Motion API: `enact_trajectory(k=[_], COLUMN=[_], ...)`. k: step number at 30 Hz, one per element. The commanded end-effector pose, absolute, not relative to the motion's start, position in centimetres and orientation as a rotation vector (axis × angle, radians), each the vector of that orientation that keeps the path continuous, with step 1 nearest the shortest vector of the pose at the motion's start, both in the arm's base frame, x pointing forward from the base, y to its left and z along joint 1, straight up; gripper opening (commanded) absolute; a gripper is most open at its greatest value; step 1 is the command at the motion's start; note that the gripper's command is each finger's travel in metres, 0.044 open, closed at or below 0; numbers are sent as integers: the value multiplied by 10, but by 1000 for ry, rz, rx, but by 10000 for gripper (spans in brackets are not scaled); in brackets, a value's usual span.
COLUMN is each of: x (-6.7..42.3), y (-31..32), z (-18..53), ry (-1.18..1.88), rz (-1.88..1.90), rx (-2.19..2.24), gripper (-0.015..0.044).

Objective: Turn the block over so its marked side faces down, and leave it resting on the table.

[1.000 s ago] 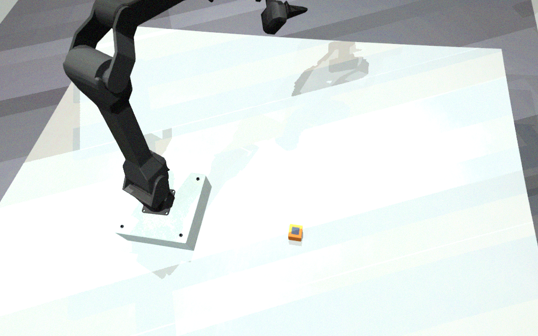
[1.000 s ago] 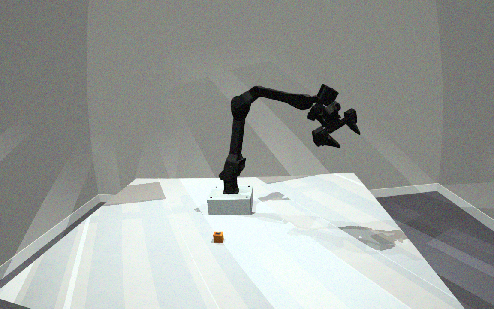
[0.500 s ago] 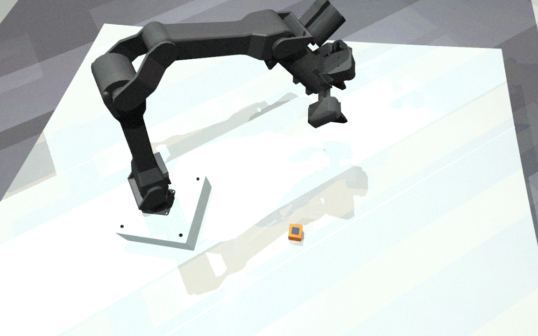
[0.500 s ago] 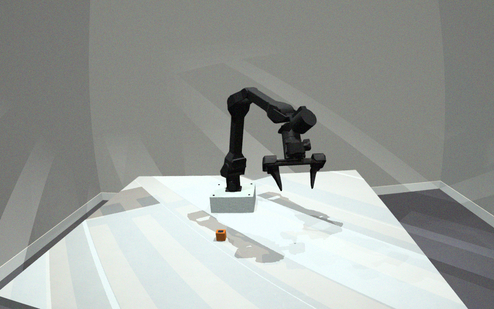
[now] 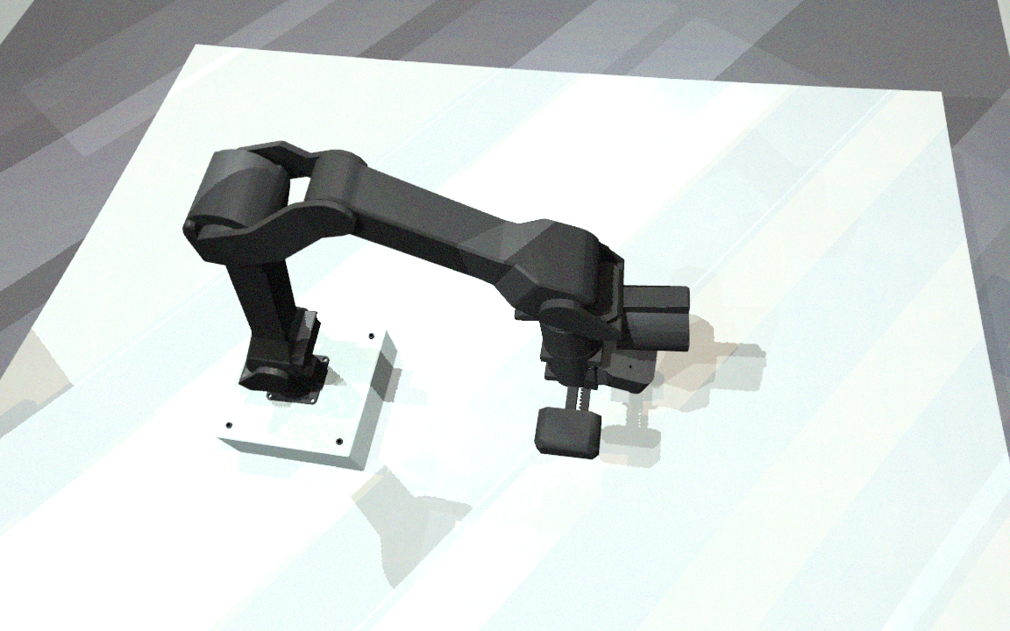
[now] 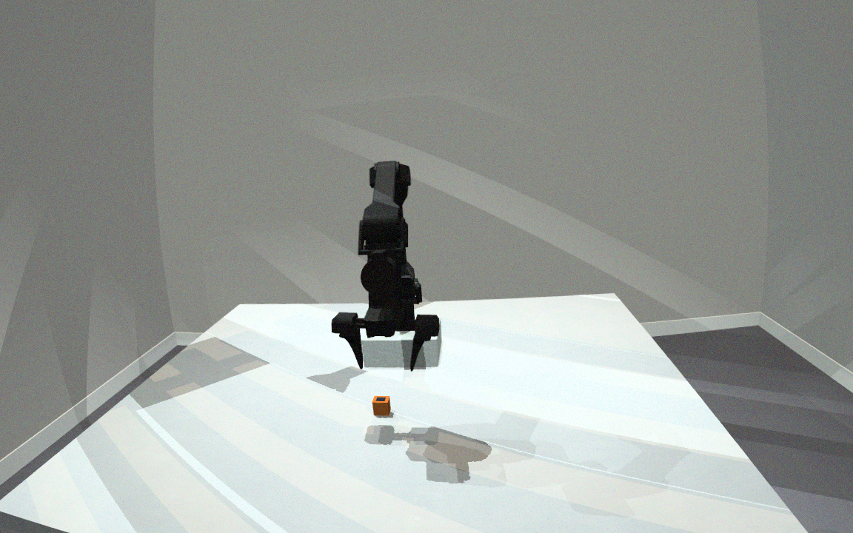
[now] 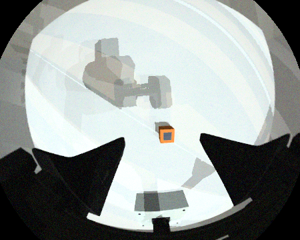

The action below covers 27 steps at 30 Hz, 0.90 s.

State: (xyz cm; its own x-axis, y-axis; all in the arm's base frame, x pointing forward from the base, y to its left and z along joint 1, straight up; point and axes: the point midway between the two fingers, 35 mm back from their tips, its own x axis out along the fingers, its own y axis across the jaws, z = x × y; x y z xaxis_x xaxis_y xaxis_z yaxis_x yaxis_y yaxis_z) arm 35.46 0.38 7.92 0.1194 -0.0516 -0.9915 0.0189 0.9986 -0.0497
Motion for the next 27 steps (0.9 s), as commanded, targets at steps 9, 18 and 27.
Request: enact_trajectory(k=[9, 18, 27], x=[328, 329, 330], y=[-19, -19, -19], z=[68, 32, 17], ry=[1544, 1544, 1544], rz=[-23, -23, -23], rx=[18, 18, 18], gripper=[440, 440, 440])
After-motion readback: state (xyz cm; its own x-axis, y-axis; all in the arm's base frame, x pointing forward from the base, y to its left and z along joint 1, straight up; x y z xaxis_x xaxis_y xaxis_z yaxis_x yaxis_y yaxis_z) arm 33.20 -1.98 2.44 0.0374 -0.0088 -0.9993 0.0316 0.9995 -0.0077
